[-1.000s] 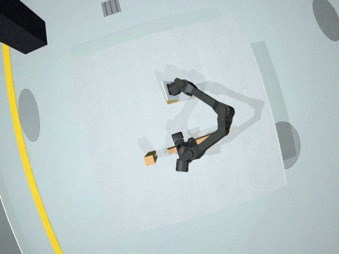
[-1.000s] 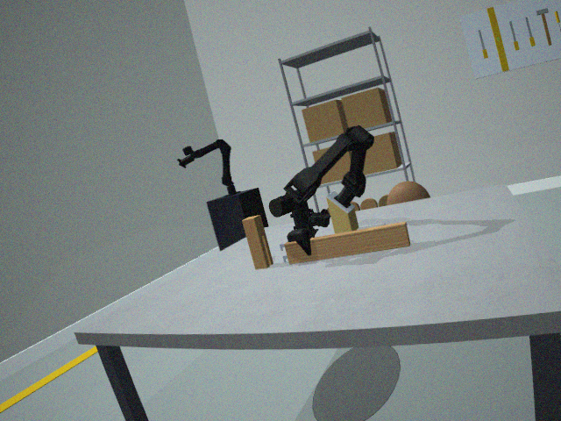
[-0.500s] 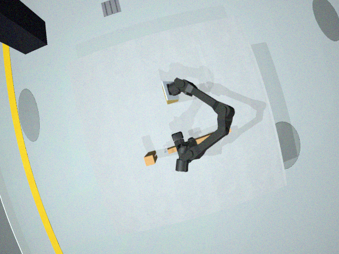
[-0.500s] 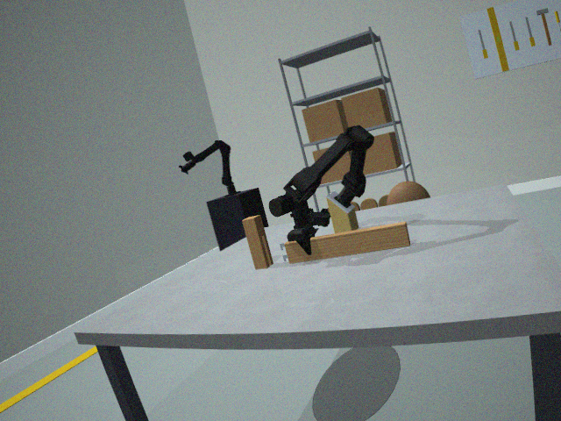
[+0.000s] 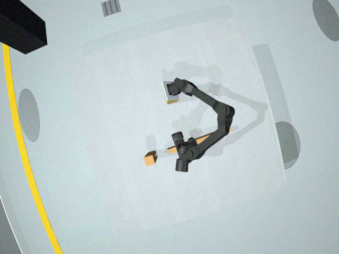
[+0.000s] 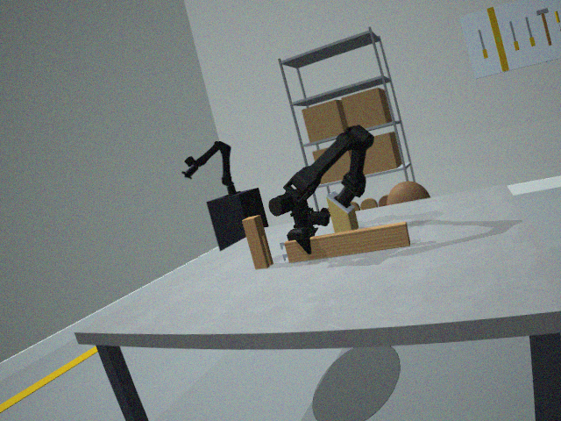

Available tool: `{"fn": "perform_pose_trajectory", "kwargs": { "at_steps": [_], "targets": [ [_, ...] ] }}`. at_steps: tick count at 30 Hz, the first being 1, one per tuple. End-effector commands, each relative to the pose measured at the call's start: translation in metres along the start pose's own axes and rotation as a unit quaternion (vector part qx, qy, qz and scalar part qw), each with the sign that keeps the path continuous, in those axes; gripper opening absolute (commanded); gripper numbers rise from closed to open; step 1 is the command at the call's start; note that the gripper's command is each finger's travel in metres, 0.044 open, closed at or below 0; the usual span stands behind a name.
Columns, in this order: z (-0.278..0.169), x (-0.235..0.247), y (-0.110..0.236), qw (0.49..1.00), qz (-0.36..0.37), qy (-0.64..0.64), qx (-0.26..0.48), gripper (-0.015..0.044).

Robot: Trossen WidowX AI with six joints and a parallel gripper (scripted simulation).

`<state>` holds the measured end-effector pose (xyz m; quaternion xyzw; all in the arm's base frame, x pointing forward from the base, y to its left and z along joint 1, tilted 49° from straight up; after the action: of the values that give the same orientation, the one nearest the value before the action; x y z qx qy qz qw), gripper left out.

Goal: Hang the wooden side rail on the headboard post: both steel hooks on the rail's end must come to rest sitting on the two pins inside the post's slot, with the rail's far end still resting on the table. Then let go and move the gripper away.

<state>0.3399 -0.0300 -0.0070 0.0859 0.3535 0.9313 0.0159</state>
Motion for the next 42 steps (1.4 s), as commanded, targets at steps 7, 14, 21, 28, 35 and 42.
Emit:
{"fn": "perform_pose_trajectory", "kwargs": {
  "at_steps": [7, 14, 21, 28, 35, 42],
  "targets": [
    [-0.0005, -0.0017, 0.006, 1.0, -0.006, 0.004, -0.001, 0.0],
    [-0.0005, -0.0017, 0.0072, 1.0, -0.006, 0.004, -0.001, 0.0],
    [-0.0005, -0.0017, 0.0083, 1.0, -0.006, 0.004, -0.001, 0.0],
    [-0.0005, -0.0017, 0.0095, 1.0, -0.006, 0.004, -0.001, 0.0],
    [-0.0005, -0.0016, 0.0107, 1.0, -0.006, 0.004, -0.001, 0.0],
    [-0.0005, -0.0016, 0.0119, 1.0, -0.006, 0.004, -0.001, 0.0]
  ]
}}
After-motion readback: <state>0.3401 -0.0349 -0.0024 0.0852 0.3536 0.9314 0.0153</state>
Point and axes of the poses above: the point midway between the two fingers, 35 mm back from their tips, its own y axis back along the fingers, its own x axis across the jaws, z = x × y, the point moved 9 cm from there along y, back along the fingers, and after that the axes turned 15 degrees about -y, right-handed, at the moved point
